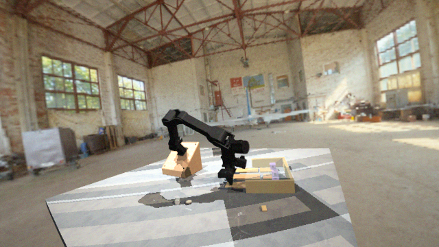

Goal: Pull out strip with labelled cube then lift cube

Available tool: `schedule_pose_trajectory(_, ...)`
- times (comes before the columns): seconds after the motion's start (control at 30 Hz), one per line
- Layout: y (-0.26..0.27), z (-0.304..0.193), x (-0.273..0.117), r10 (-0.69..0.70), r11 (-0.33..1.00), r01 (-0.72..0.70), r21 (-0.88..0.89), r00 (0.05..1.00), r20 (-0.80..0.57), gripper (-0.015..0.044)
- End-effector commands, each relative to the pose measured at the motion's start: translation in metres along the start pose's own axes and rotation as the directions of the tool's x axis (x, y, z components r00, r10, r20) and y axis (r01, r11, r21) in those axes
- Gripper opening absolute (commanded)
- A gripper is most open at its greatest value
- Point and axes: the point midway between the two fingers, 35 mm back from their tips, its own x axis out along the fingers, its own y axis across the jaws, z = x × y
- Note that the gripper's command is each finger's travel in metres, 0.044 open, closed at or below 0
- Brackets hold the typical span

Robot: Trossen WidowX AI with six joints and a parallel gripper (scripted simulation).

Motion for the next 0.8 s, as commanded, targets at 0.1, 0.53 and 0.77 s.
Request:
schedule_pose_trajectory(0.1,0.0008,0.0002,0.0030,0.004,1.000,-0.004,-0.002,1.000,-0.001,0.0000)
schedule_pose_trajectory(0.53,0.0006,0.0006,0.0043,0.003,1.000,-0.003,-0.002,1.000,-0.001,0.0000)
schedule_pose_trajectory(0.77,0.0004,0.0011,0.0050,0.003,1.000,-0.003,-0.002,1.000,-0.001,0.0000)
